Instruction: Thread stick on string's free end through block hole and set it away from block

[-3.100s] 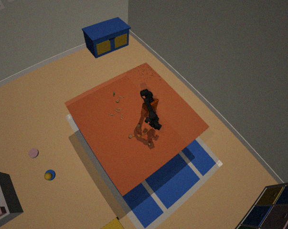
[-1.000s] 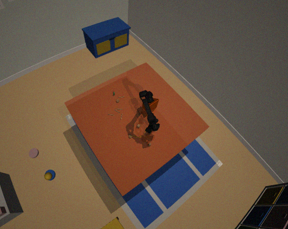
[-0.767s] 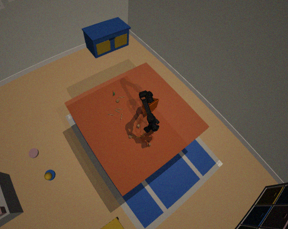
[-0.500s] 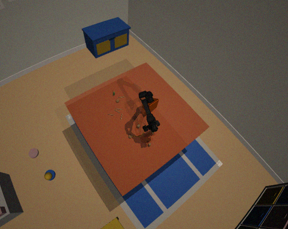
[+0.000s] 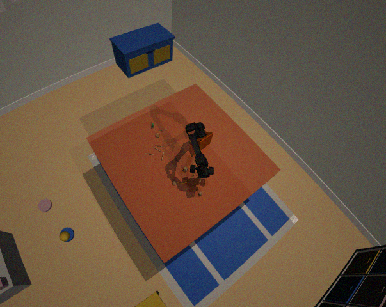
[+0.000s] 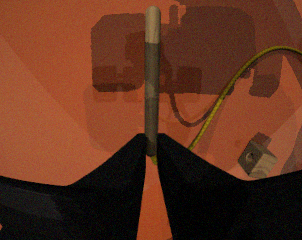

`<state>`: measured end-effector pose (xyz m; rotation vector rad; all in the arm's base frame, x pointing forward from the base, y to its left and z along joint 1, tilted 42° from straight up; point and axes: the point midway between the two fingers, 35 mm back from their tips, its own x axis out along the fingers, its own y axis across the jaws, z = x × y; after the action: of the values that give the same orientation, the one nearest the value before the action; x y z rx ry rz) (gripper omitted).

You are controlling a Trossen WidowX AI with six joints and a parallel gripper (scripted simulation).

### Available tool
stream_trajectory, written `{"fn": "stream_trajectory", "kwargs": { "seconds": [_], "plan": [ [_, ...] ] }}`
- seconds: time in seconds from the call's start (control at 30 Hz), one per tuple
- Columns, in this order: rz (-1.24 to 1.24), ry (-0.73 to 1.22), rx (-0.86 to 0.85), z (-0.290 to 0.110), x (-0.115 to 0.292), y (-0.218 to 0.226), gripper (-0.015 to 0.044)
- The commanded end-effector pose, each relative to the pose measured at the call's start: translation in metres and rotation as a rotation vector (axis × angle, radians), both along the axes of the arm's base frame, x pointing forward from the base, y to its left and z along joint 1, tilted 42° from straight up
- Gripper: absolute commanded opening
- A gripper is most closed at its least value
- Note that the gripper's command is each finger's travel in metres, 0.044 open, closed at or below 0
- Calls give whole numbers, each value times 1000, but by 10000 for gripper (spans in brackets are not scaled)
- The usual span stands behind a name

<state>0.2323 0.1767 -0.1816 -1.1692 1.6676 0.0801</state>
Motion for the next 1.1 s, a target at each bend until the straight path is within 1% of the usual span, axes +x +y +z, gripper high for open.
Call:
{"fn": "stream_trajectory", "kwargs": {
  "seconds": [0.0,1.07],
  "plan": [
    [-108,-94,2,0,5,0,0],
    [-990,-841,33,-1,28,2,0]
  ]
}}
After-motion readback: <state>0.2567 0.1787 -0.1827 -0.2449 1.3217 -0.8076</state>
